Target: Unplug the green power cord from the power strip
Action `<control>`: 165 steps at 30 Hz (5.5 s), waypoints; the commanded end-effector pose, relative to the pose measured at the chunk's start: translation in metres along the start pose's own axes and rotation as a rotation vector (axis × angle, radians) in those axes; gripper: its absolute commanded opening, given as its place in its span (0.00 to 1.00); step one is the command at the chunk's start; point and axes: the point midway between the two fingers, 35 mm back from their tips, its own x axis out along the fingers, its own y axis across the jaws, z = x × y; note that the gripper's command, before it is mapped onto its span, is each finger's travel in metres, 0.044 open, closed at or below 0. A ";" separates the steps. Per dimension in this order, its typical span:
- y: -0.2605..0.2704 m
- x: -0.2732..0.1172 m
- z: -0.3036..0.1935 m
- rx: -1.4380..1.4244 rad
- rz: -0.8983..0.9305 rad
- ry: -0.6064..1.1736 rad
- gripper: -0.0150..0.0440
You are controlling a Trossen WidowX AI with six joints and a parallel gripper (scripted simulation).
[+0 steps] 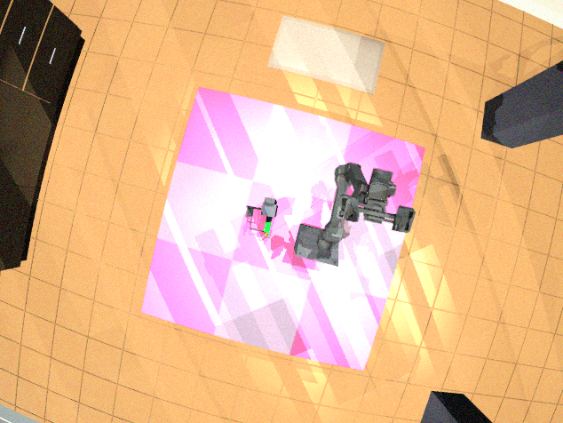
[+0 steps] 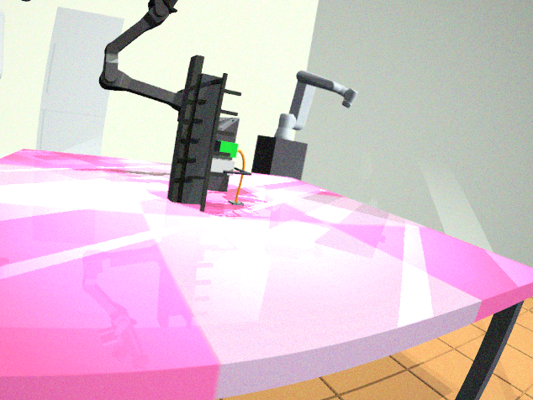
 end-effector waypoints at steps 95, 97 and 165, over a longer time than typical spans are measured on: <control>-0.400 -0.383 -0.259 -0.390 -0.022 2.779 0.53; -0.400 -0.384 -0.259 -0.390 -0.022 2.780 0.53; -0.396 -0.359 -0.296 -0.390 -0.022 2.776 0.53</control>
